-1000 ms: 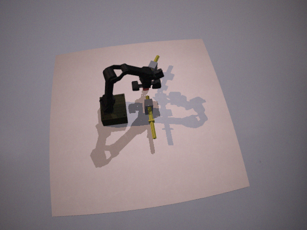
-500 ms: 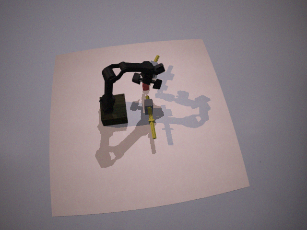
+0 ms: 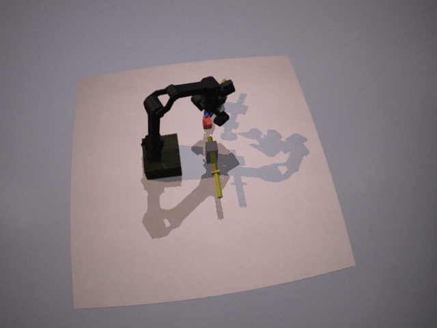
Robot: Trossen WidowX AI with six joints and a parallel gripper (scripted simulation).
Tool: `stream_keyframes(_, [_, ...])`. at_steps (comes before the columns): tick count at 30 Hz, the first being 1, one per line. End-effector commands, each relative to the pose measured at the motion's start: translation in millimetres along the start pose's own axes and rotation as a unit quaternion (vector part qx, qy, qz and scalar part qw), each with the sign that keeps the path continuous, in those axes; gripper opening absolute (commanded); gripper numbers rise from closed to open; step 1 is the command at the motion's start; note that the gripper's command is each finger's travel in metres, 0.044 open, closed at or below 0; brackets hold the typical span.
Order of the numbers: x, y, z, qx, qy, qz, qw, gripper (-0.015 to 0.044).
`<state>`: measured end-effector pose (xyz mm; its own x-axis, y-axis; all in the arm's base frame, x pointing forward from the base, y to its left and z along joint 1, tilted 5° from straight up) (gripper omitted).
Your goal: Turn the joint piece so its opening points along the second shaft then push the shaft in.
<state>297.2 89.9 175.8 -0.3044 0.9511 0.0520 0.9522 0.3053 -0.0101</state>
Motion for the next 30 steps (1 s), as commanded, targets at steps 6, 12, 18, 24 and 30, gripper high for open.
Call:
stream_keyframes(6, [9.1, 1.0, -32.0, 0.001, -0.027, 0.158, 0.987, 0.044])
stream_keyframes(12, [14.9, -0.7, -50.9, -0.001, -0.044, 0.257, 0.965, 0.044])
stream_keyframes(18, [18.2, -2.3, -61.8, -0.003, -0.054, 0.313, 0.948, 0.044])
stream_keyframes(24, [17.9, -2.5, -58.6, 0.001, -0.051, 0.305, 0.951, 0.044])
stream_keyframes(30, [6.9, -4.3, -54.4, 0.006, -0.034, 0.36, 0.932, 0.044])
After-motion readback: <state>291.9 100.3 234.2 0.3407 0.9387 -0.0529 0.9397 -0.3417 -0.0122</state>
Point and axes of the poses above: the point midway between the two fingers, 35 mm back from their tips, its own z axis out along the fingers, its own x axis across the jaws, y = z × x, the point moved 9 cm from there along -z, back along the fingers, and after that the axes turned 11 degrees about z, right-handed, at the moved point
